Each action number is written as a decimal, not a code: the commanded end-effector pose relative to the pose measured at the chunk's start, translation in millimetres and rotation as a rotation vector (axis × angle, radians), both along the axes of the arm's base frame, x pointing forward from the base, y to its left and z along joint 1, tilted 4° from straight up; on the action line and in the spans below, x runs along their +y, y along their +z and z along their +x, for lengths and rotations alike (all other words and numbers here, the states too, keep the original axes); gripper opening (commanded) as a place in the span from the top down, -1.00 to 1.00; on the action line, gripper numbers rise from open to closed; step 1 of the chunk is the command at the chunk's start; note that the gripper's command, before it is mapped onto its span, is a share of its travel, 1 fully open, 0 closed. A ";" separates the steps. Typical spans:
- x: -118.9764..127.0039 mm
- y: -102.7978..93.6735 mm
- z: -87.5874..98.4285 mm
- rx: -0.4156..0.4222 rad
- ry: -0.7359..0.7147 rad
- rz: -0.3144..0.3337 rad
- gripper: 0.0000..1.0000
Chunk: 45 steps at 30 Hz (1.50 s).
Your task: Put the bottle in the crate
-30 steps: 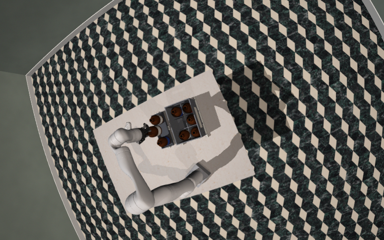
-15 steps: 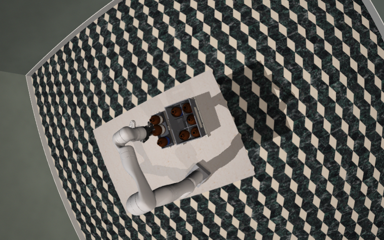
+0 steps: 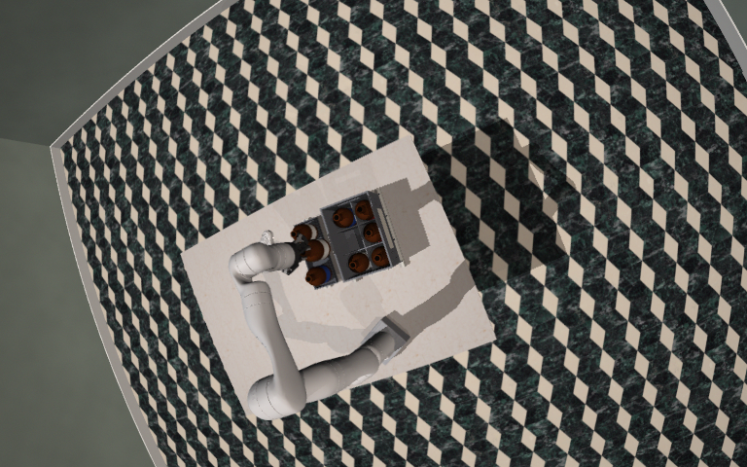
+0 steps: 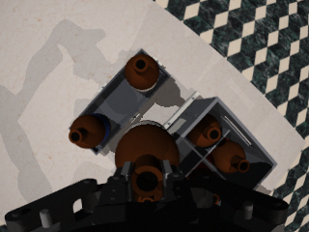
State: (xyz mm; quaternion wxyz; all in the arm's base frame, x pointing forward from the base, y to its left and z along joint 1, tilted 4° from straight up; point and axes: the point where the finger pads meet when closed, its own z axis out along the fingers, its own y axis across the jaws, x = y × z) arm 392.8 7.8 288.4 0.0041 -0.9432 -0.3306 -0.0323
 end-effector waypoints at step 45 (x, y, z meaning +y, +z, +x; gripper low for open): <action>-74.2 -1.8 -8.5 -0.002 -0.007 0.000 1.00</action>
